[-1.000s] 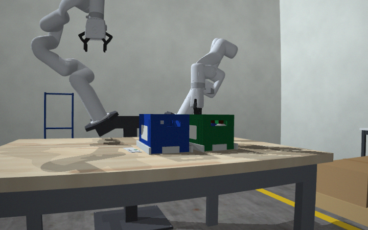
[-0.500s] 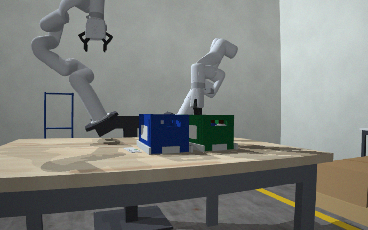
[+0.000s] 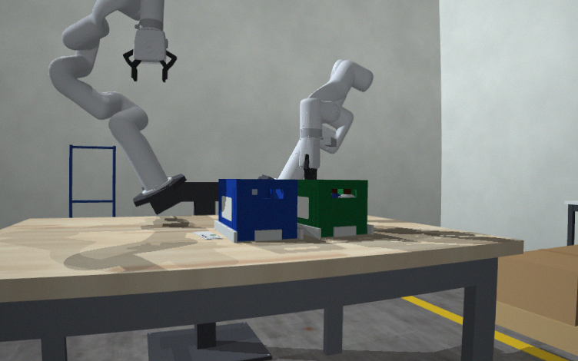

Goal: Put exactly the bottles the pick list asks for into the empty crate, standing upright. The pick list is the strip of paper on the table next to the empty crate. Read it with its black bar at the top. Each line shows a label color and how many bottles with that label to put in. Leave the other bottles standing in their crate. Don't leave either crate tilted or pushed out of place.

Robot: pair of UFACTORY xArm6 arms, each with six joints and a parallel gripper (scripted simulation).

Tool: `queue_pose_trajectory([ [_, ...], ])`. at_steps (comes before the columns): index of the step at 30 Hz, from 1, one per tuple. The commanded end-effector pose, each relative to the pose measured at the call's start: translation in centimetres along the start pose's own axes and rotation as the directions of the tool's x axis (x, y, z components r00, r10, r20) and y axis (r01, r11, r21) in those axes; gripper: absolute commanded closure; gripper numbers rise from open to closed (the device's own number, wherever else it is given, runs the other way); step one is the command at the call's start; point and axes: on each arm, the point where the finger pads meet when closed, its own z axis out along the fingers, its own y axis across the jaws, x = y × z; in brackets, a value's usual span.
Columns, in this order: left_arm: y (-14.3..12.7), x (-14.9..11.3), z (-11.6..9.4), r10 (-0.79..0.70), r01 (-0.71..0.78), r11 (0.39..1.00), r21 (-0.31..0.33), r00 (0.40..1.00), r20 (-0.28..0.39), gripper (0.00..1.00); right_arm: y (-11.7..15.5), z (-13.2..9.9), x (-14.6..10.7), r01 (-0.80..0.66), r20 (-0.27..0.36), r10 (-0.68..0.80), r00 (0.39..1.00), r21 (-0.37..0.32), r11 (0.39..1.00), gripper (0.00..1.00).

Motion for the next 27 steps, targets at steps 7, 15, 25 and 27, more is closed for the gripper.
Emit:
queue_pose_trajectory([
  [7, 0.2, 0.1, -1.7, -0.001, 0.001, 1.000, -0.005, 1.000, -0.001, 1.00, 0.0, -0.1, 0.0, -0.001, 0.001, 0.001, 1.000, -0.002, 1.000, 0.00],
  [15, 0.2, 0.1, -2.8, -0.001, 0.001, 1.000, -0.005, 1.000, -0.001, 1.00, 0.0, -0.1, 0.0, -0.001, 0.001, 0.001, 1.000, -0.002, 1.000, 0.00],
  [25, 0.2, 0.1, -4.2, -0.001, 0.001, 1.000, -0.005, 1.000, -0.001, 1.00, 0.0, -0.1, 0.0, -0.001, 0.001, 0.001, 1.000, -0.002, 1.000, 0.00],
  [27, 0.2, 0.1, -4.5, -0.001, 0.001, 1.000, -0.005, 1.000, -0.001, 1.00, 0.0, -0.1, 0.0, -0.001, 0.001, 0.001, 1.000, -0.002, 1.000, 0.00],
])
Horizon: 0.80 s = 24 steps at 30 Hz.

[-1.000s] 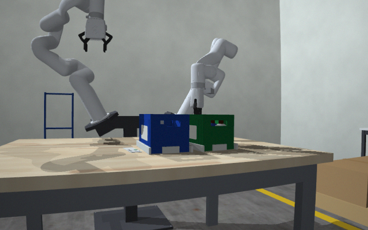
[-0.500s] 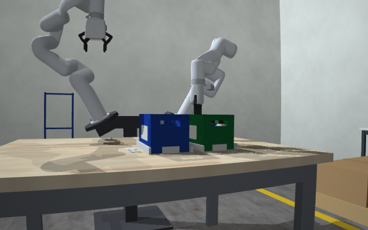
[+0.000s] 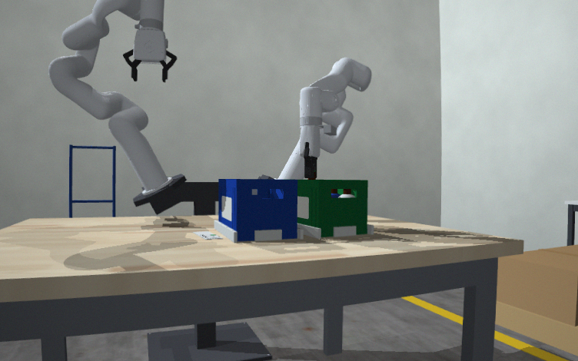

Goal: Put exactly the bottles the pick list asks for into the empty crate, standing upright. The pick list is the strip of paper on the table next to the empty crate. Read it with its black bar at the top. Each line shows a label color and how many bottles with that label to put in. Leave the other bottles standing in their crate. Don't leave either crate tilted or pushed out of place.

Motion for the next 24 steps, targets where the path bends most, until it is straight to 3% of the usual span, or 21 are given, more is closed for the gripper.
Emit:
queue_pose_trajectory([
  [1, 0.1, 0.1, -0.7, -0.001, 0.001, 1.000, -0.004, 1.000, -0.001, 1.00, 0.0, -0.1, 0.0, -0.001, 0.001, 0.001, 1.000, -0.002, 1.000, 0.00],
  [24, 0.1, 0.1, -4.2, -0.001, 0.001, 1.000, -0.004, 1.000, -0.001, 1.00, 0.0, -0.1, 0.0, -0.001, 0.001, 0.001, 1.000, -0.002, 1.000, 0.00],
])
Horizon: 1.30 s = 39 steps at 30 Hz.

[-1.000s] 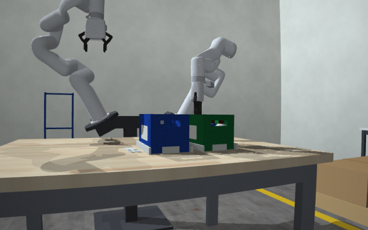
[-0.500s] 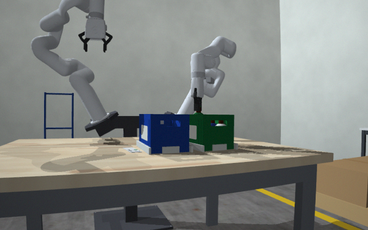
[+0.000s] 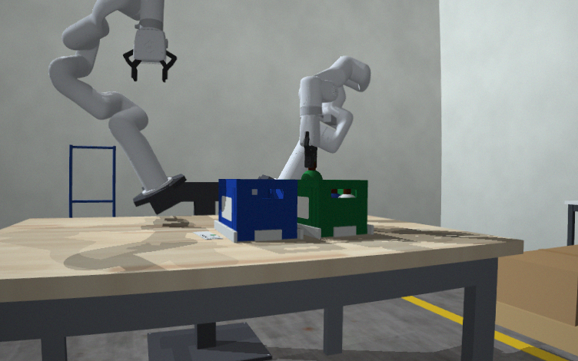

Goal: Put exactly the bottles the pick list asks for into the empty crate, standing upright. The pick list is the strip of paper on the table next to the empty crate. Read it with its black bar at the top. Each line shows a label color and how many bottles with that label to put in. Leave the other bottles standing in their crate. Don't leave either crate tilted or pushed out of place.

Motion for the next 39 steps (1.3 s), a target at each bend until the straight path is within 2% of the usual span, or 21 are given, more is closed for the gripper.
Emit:
queue_pose_trajectory([
  [1, 0.1, 0.1, -0.9, -0.001, 0.001, 1.000, -0.004, 1.000, -0.001, 1.00, 0.0, -0.1, 0.0, -0.001, 0.001, 0.001, 1.000, -0.002, 1.000, 0.00],
  [39, 0.1, 0.1, -6.6, -0.001, 0.001, 1.000, -0.004, 1.000, 0.000, 1.00, 0.0, -0.1, 0.0, -0.001, 0.001, 0.001, 1.000, -0.002, 1.000, 0.00],
])
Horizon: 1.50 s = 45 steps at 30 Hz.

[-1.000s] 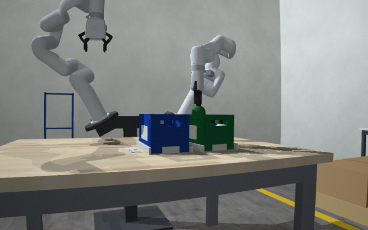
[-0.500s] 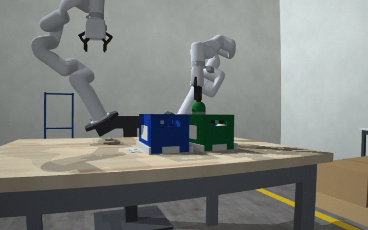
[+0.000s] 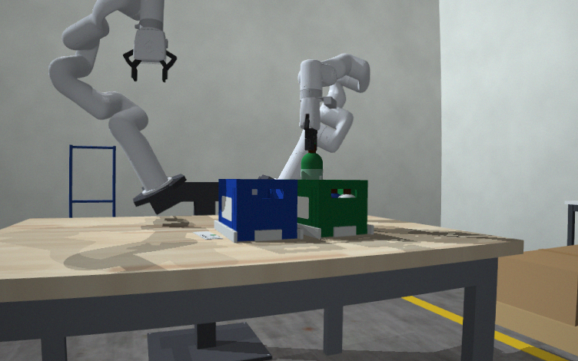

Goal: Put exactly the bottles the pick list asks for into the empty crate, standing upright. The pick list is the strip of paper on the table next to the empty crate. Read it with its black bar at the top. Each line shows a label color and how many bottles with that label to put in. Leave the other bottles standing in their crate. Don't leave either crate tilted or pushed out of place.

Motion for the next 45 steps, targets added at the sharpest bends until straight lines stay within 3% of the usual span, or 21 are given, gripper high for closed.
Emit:
queue_pose_trajectory([
  [1, 0.1, 0.0, -0.9, -0.001, 0.001, 1.000, -0.004, 1.000, 0.000, 1.00, 0.0, -0.1, 0.0, -0.001, 0.001, 0.001, 1.000, -0.002, 1.000, 0.00],
  [26, 0.1, 0.0, -4.4, -0.001, 0.001, 1.000, -0.004, 1.000, 0.000, 1.00, 0.0, -0.1, 0.0, -0.001, 0.001, 0.001, 1.000, -0.002, 1.000, 0.00],
  [45, 1.1, -1.2, -4.5, -0.001, 0.001, 1.000, -0.004, 1.000, 0.000, 1.00, 0.0, -0.1, 0.0, -0.001, 0.001, 0.001, 1.000, -0.002, 1.000, 0.00],
])
